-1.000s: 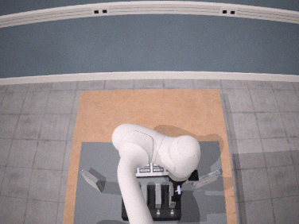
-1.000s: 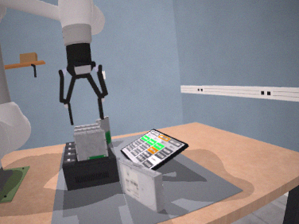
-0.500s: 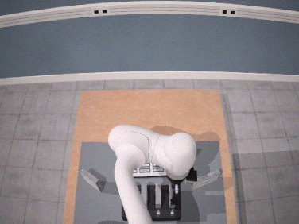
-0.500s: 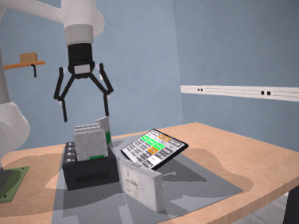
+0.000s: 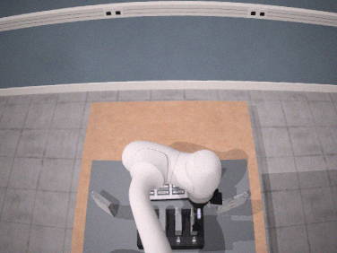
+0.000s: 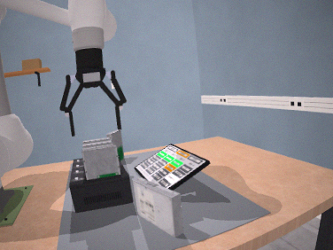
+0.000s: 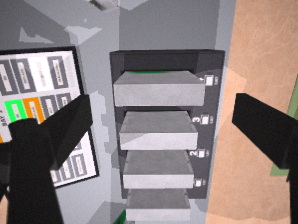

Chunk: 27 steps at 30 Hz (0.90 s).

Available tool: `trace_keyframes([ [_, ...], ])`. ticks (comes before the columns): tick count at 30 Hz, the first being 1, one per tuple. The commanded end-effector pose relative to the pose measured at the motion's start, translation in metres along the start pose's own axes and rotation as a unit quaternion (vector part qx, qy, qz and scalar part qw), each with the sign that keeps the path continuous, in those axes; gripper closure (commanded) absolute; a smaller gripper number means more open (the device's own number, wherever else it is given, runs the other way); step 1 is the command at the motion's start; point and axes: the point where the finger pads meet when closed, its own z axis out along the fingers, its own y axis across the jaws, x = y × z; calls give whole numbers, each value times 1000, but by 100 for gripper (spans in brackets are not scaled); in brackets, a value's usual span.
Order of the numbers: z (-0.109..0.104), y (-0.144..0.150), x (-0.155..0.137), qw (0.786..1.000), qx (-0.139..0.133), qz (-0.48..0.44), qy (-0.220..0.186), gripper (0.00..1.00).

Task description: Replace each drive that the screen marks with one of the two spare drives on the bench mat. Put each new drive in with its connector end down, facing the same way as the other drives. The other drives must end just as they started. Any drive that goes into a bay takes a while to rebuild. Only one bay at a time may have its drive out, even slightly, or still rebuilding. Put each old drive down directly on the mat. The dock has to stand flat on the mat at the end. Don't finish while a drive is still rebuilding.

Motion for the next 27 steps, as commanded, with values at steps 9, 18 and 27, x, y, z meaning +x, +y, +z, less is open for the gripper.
trace_keyframes([
  [9,1,0,0,1000,1,0,0,11],
  [18,5,0,0,1000,0,0,0,11],
  [27,10,0,0,1000,0,0,0,11],
])
